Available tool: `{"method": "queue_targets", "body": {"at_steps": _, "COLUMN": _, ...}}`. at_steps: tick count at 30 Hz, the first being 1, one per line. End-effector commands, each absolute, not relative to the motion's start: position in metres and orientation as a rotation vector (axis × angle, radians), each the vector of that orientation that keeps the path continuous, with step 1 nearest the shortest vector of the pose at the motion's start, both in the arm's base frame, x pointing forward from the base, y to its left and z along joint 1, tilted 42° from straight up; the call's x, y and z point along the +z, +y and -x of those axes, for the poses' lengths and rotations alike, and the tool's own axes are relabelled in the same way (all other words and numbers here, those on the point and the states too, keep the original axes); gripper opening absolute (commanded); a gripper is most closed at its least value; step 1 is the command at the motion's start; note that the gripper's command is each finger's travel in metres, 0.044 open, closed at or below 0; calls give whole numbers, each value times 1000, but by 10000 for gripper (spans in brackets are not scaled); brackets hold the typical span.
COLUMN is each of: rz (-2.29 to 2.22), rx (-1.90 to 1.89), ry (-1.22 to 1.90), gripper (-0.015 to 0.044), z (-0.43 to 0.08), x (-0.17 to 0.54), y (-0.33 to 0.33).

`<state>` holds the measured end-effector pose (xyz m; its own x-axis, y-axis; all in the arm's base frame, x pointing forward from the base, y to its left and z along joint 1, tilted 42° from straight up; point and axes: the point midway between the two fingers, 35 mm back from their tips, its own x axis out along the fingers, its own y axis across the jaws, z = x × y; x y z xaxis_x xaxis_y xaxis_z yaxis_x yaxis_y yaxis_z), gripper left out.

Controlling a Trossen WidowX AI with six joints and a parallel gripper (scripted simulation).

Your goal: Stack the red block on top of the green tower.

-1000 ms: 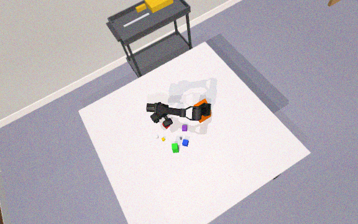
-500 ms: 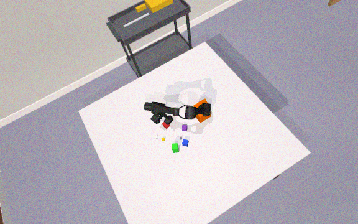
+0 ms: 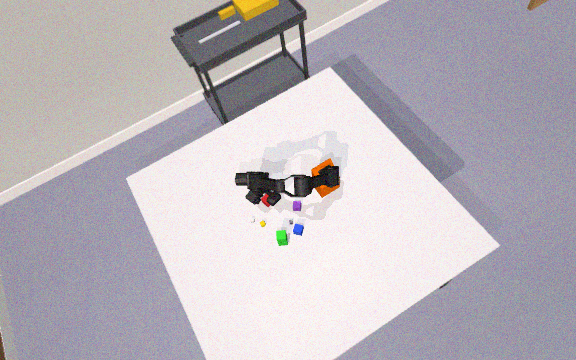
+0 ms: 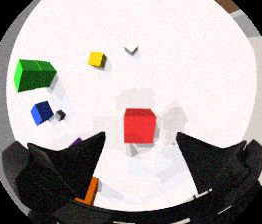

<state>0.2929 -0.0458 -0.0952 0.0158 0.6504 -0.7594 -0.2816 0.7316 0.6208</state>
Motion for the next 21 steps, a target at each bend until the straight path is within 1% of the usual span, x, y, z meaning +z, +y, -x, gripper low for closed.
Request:
{"method": "queue_targets", "body": {"at_steps": 1, "rz": -344, "rx": 746, "ry": 1379, "gripper": 440, "z": -292, "x": -99, "y": -41}}
{"method": "queue_targets", "body": {"at_steps": 21, "rz": -345, "rx": 747, "ry": 1379, "gripper": 440, "z": -292, "x": -124, "y": -19}}
